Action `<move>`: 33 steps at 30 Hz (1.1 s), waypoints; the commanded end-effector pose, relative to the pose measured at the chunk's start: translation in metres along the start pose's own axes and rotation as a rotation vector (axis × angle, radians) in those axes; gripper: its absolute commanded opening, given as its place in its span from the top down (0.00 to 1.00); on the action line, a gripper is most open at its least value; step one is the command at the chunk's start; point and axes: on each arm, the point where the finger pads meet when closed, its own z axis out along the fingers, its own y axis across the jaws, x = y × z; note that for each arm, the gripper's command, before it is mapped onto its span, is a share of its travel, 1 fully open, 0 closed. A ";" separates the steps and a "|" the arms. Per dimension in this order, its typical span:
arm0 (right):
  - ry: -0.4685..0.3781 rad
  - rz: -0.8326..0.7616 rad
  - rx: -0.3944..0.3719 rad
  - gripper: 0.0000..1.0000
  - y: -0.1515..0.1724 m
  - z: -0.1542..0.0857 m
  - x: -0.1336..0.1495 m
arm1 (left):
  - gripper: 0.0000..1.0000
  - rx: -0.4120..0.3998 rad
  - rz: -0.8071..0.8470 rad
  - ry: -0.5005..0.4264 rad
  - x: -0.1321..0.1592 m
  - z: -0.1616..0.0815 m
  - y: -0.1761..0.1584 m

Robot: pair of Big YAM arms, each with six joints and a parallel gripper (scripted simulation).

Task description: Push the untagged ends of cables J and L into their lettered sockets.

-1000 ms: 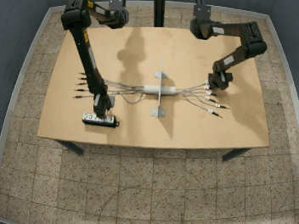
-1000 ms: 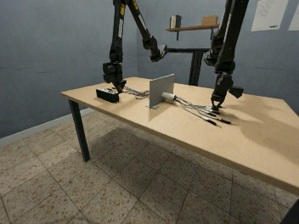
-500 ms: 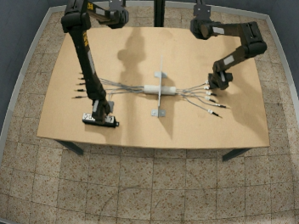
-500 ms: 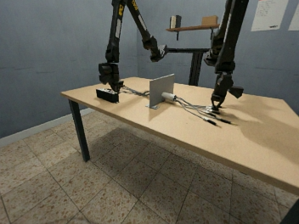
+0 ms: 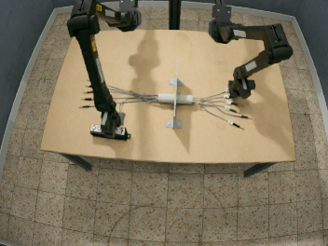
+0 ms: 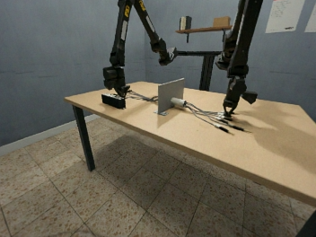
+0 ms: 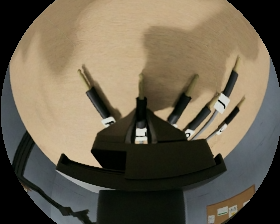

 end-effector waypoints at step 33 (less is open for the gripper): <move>-0.028 0.008 -0.013 0.65 0.006 -0.031 0.008 | 0.95 0.001 -0.001 0.000 0.000 0.000 -0.001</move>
